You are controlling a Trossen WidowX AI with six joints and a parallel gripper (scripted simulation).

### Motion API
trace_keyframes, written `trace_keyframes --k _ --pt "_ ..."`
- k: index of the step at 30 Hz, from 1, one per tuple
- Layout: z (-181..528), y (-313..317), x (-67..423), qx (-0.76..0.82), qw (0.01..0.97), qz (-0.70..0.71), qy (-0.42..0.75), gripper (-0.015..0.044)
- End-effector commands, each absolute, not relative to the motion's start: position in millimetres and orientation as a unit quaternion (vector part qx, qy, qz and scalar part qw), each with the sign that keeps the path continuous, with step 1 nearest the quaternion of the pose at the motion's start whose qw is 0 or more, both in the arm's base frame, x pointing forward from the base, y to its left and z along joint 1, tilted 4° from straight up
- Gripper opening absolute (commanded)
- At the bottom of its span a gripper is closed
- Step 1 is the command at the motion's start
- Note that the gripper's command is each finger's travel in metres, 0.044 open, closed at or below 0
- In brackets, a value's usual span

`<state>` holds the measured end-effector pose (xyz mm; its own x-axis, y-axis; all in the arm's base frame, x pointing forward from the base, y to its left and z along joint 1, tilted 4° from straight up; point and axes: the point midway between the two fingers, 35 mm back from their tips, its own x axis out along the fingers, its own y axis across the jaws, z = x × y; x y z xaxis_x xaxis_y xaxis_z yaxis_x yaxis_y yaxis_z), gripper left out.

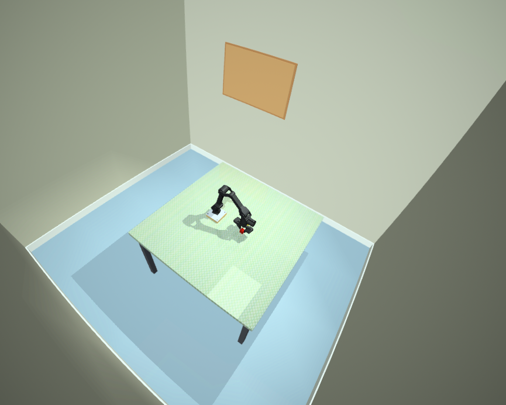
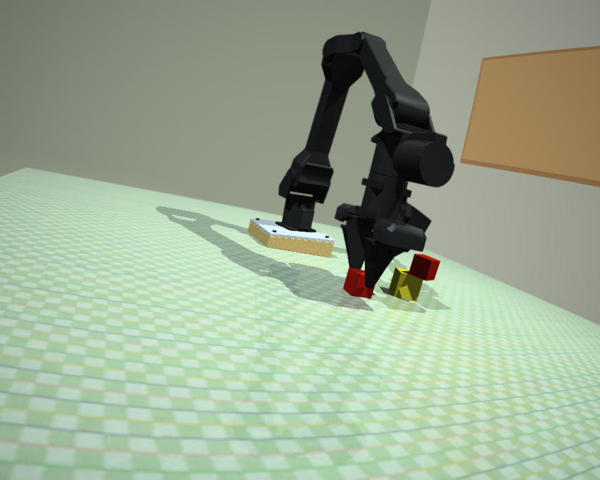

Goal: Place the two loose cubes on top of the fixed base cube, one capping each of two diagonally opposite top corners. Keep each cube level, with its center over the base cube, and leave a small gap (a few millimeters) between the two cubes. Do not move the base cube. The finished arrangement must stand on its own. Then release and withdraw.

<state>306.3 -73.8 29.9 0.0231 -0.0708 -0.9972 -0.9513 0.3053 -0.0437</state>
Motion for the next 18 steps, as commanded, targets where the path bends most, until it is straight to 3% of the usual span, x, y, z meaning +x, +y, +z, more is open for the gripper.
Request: trace_keyframes --k 1,5,18 --pt "27 -74 305 -0.443 0.56 0.392 0.58 0.0213" --pt "27 -74 305 -0.443 0.56 0.392 0.58 0.0107" --pt "53 -73 309 -0.443 0.56 0.392 0.58 0.0105"
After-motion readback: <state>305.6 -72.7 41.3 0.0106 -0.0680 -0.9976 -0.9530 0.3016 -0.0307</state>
